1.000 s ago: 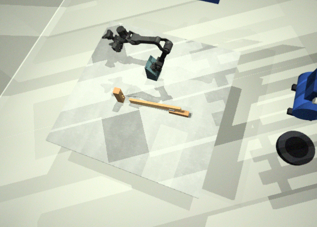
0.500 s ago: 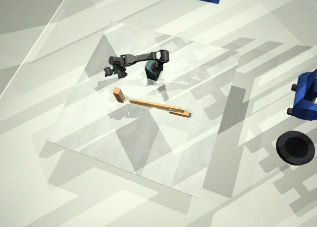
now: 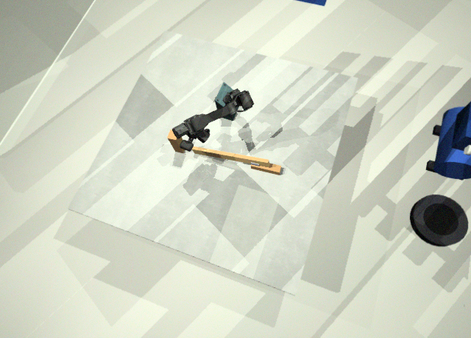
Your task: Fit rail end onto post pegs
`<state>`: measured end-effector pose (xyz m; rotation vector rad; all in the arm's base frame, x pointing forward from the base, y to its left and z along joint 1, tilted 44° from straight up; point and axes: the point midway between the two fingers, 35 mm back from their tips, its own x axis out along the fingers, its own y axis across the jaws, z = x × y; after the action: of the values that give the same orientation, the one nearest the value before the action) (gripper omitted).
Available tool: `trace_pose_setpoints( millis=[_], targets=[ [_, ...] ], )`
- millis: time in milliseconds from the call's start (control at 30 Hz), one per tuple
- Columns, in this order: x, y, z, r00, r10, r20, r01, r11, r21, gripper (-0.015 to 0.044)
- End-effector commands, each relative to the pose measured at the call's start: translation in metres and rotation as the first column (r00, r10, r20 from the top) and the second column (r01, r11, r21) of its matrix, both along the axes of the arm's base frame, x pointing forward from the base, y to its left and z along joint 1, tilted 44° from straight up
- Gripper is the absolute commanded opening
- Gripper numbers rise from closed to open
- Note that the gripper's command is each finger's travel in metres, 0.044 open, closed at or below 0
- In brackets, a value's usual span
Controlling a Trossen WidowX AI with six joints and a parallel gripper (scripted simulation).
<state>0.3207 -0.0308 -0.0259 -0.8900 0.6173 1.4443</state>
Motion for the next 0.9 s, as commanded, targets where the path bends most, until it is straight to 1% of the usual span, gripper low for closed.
trace_pose_setpoints(
  millis=[0,67,267,867],
  targets=[
    [-0.010,0.052,0.002,0.986,0.158,-0.051,-0.151,0.981,0.121,0.0440],
    [-0.013,0.060,0.003,0.981,0.184,-0.060,-0.174,0.974,0.144,0.0440],
    [-0.013,0.061,0.002,0.981,0.184,-0.060,-0.174,0.974,0.144,0.0440],
    [-0.013,0.081,-0.019,0.981,0.183,-0.060,-0.173,0.974,0.143,0.0440]
  ],
)
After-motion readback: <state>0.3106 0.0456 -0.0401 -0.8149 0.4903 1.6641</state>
